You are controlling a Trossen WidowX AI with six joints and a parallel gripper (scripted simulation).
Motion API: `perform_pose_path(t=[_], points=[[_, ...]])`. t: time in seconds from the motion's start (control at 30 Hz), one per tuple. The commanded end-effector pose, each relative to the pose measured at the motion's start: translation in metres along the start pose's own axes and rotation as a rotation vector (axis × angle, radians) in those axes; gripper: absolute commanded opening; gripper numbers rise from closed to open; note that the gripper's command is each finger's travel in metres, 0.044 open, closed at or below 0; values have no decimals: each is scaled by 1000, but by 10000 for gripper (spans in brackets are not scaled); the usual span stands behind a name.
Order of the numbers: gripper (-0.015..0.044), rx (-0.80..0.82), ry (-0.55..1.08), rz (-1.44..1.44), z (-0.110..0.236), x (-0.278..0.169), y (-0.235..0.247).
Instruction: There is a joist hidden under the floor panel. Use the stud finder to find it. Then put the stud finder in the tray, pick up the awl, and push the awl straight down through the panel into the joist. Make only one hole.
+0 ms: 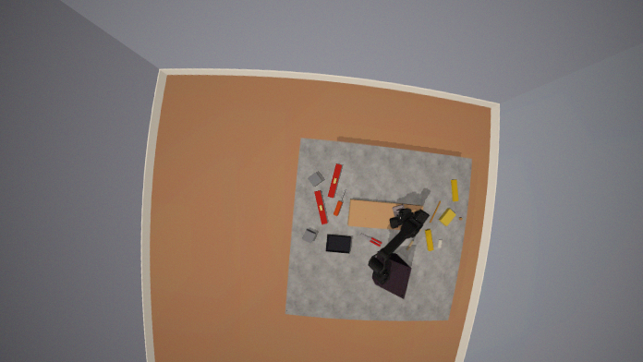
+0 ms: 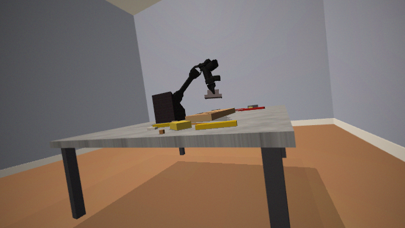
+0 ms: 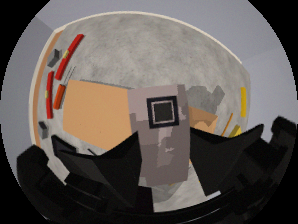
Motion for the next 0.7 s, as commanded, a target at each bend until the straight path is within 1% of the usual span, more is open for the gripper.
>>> perform_pose_path(t=[0.0, 0.33, 0.67], points=[[0, 3, -8, 86, 2, 8, 34], [0, 25, -3, 245, -2, 13, 103], [0, 58, -3, 403, -4, 5, 170]])
Point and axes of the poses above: the point midway between the two fingers, 35 mm back from their tips, its own z axis back along the fingers, its own y axis across the jaws, x = y × z, the point moved 4 cm from there along z, back along the fingers, and after that the axes turned 8 degrees about -z, right-handed, at the moved point
